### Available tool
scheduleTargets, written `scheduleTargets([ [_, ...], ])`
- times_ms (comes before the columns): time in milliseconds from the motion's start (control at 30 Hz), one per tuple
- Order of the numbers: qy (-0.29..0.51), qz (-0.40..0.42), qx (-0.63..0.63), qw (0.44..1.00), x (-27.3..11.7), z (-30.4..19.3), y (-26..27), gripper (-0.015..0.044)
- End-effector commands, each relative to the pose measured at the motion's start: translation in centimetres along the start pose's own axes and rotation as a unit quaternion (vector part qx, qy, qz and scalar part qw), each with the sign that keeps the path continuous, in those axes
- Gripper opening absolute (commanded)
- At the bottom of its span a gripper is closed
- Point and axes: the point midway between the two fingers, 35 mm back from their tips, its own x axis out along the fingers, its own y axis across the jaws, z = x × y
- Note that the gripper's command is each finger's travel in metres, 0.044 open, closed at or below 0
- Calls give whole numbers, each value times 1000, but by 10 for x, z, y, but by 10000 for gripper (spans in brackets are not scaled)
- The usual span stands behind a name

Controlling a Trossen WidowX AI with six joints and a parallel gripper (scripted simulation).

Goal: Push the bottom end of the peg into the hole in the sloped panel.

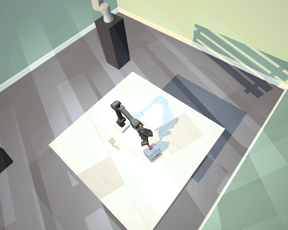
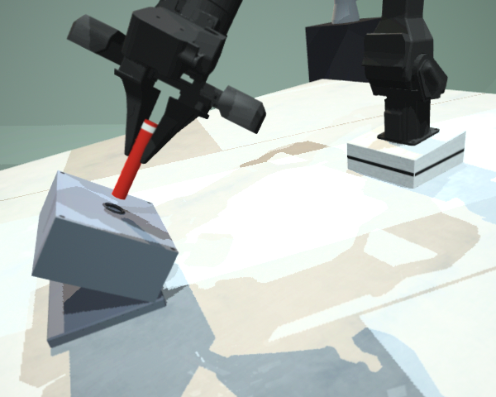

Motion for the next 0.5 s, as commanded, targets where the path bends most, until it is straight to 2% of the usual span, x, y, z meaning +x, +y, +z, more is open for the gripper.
scheduleTargets([
  [0,1,0,-2,1000,6,-1,0,0],
  [467,0,0,0,1000,3,0,0,0],
])
